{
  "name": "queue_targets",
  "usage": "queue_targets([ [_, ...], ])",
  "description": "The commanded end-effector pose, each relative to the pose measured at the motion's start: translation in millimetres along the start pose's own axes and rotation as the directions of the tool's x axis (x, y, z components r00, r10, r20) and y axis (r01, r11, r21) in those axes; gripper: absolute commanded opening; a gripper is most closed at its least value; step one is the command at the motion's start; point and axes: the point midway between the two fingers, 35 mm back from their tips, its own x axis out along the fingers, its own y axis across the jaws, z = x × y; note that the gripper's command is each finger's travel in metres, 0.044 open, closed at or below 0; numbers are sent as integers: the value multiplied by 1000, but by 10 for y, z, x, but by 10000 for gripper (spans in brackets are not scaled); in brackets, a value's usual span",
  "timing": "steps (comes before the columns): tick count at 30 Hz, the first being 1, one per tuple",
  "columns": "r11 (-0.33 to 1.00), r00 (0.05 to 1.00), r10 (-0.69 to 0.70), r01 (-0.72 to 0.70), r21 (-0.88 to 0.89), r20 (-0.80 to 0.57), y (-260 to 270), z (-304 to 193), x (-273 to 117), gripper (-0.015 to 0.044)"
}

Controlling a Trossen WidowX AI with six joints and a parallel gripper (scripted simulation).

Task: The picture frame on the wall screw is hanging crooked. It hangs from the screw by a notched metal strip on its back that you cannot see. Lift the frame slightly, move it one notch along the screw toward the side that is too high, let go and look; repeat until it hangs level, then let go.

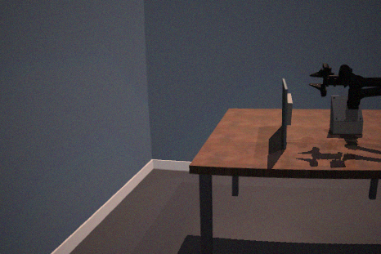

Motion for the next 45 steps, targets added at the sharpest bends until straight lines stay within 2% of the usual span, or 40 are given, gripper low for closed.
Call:
queue_targets([
  [1, 1000, 1000, -3, 3, -2, -4, -5, -6, -1, 260],
  [19, 1000, 1000, -3, 3, -2, -4, -5, -6, -1, 260],
  [29, 960, 1000, -2, 3, 282, -5, -472, -191, -73, 260],
  [45, 958, 1000, -2, 3, 287, -5, -481, -194, -76, 260],
])
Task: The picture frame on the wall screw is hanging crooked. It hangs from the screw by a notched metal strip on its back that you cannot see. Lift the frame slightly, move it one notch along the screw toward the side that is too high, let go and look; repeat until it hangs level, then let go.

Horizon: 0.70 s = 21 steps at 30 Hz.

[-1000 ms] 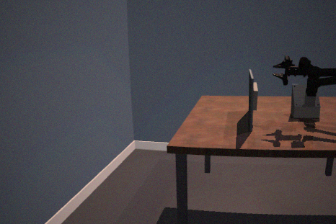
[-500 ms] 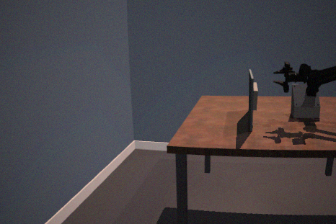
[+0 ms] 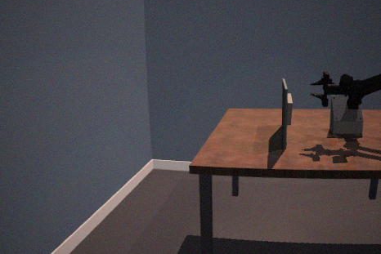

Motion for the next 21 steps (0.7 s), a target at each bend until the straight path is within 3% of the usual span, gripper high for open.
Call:
queue_targets([
  [1, 1000, 1000, 4, -4, 5, 0, 2, -1, -2, 260],
  [8, 1000, 1000, 4, -4, 5, 0, -3, -24, 58, 260],
  [21, 1000, 1000, 5, -5, 6, -1, -229, -122, 530, 260],
])
